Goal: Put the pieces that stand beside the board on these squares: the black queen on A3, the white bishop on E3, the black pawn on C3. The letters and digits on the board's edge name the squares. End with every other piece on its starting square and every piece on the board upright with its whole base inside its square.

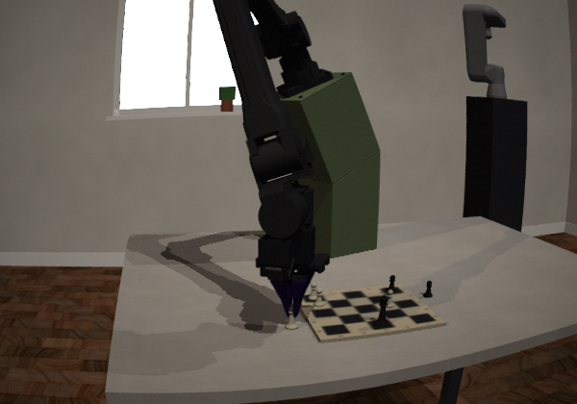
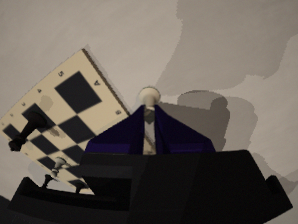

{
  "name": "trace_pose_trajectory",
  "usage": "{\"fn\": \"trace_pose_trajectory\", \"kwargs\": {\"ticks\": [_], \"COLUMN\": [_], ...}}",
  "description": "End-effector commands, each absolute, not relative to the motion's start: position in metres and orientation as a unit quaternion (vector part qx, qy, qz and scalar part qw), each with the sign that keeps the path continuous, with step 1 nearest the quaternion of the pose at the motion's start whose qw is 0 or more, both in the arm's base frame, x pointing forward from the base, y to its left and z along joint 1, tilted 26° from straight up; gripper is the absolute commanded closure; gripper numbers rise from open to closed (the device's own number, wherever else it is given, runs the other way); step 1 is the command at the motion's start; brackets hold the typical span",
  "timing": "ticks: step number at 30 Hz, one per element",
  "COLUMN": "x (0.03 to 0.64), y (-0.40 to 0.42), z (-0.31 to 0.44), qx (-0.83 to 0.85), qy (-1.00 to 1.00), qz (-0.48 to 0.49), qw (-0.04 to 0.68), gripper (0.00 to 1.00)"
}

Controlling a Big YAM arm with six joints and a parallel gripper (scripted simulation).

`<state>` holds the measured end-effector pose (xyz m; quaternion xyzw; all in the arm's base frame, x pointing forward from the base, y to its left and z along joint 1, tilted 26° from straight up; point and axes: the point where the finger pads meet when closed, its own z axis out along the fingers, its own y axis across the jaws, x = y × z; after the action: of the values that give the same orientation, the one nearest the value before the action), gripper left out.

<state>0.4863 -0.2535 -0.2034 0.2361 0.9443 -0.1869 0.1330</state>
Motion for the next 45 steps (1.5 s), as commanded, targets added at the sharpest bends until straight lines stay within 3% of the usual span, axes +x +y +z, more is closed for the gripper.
{"fn": "trace_pose_trajectory", "kwargs": {"ticks": [1,16,34,45], "x": [0.484,0.476,0.475,0.472], "y": [-0.26,-0.248,-0.208,-0.212], "z": [-0.212,-0.213,-0.109,-0.121], "qx": [0.237,0.233,0.234,0.239], "qy": [0.944,0.947,0.944,0.944], "qz": [-0.187,-0.184,-0.186,-0.185], "qw": [0.131,0.119,0.14,0.13], "gripper": [1.0,1.0,1.0,1.0]}}
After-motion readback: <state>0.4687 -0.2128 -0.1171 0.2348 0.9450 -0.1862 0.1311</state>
